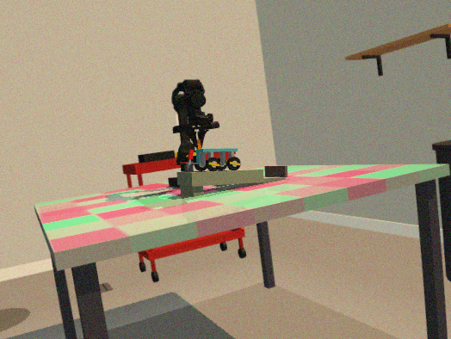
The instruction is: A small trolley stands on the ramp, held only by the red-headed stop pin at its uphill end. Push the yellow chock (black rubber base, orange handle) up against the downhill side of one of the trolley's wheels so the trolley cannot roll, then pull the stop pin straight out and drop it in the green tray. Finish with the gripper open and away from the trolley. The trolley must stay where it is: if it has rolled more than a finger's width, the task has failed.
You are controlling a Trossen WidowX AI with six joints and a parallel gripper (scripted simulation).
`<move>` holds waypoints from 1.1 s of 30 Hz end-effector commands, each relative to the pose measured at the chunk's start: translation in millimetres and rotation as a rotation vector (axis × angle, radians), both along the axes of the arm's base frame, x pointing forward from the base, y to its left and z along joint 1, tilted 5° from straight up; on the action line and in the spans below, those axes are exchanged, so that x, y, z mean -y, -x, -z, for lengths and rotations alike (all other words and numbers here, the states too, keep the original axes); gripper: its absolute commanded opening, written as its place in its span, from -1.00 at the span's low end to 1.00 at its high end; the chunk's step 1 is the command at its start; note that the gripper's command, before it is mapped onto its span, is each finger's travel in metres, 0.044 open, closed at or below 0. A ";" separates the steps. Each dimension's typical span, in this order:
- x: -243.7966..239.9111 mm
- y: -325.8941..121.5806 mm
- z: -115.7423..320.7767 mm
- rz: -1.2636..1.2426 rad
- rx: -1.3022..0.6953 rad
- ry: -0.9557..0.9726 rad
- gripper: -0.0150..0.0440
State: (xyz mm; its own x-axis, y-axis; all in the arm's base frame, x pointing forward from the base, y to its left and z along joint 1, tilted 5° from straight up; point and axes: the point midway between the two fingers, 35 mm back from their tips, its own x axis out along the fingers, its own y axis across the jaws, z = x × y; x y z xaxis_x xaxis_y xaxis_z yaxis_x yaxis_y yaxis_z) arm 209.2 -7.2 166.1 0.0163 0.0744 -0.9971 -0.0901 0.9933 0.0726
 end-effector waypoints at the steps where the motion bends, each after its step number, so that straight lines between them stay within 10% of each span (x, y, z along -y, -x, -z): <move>1: -14.4 -2.8 -0.5 0.000 0.004 -0.005 -0.49; 33: -127.3 -21.8 -1.9 0.000 0.005 -0.015 -0.49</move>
State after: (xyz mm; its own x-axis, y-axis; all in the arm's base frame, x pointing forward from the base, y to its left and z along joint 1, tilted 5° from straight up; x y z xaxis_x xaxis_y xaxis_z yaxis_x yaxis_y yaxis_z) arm 228.0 106.6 166.3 0.0142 0.0877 -0.9960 -0.0902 0.9922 0.0861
